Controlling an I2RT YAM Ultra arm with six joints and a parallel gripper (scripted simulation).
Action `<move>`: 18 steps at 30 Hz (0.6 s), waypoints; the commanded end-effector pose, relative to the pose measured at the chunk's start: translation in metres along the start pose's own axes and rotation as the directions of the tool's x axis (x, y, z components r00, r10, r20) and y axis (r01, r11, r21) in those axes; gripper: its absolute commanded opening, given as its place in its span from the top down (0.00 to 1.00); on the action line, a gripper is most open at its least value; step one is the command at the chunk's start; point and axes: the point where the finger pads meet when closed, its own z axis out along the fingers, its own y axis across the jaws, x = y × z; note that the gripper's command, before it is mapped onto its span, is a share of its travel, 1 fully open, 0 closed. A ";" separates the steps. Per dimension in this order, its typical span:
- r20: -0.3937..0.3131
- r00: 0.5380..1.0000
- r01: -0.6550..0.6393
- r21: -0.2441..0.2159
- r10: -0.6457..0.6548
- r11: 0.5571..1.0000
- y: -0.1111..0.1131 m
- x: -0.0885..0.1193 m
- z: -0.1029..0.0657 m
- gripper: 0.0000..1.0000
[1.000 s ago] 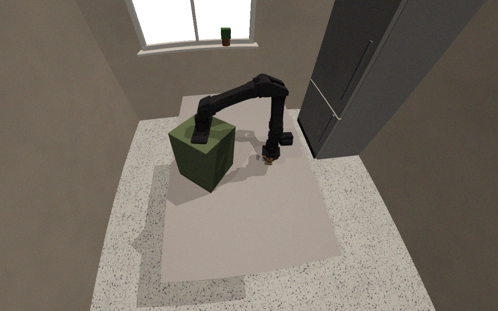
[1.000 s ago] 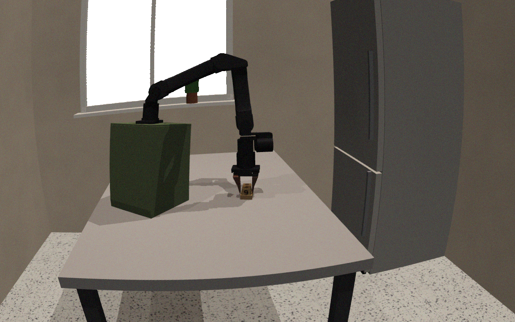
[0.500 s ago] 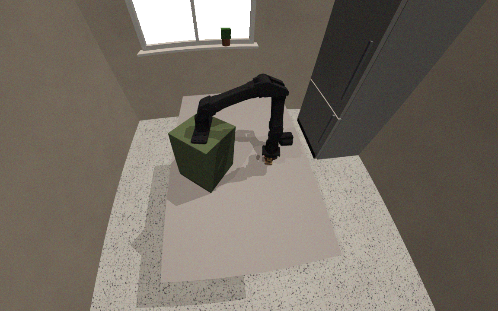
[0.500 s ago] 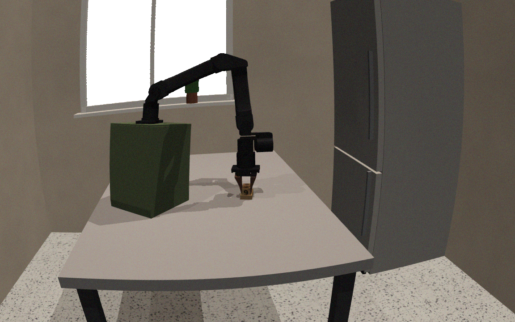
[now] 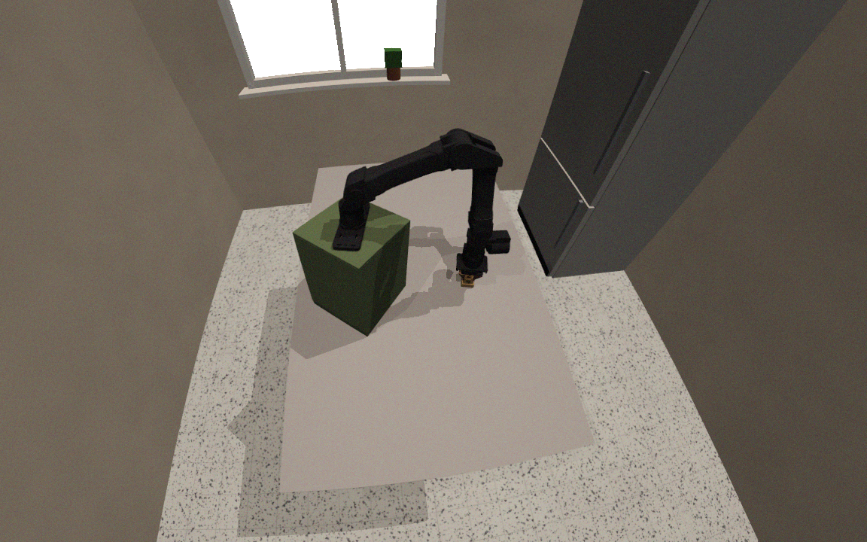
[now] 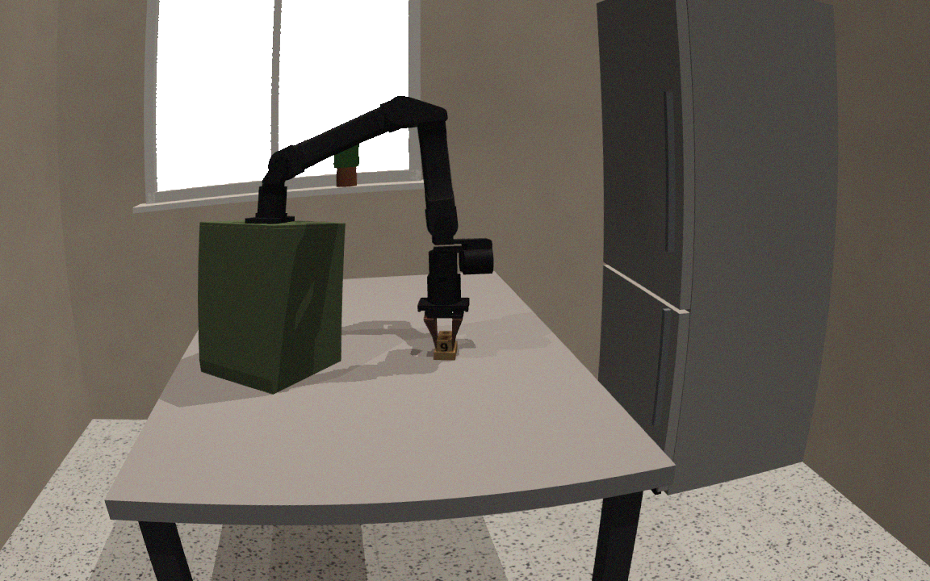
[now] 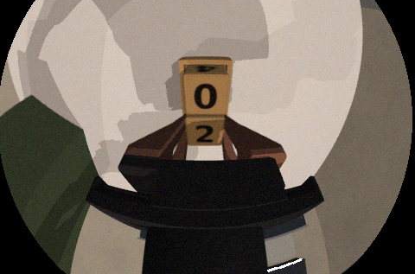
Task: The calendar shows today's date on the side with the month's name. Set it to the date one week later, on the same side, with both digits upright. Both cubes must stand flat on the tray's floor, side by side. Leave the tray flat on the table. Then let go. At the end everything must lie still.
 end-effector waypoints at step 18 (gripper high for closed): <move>0.002 1.000 0.000 0.011 0.000 1.000 -0.004 -0.001 -0.052 0.73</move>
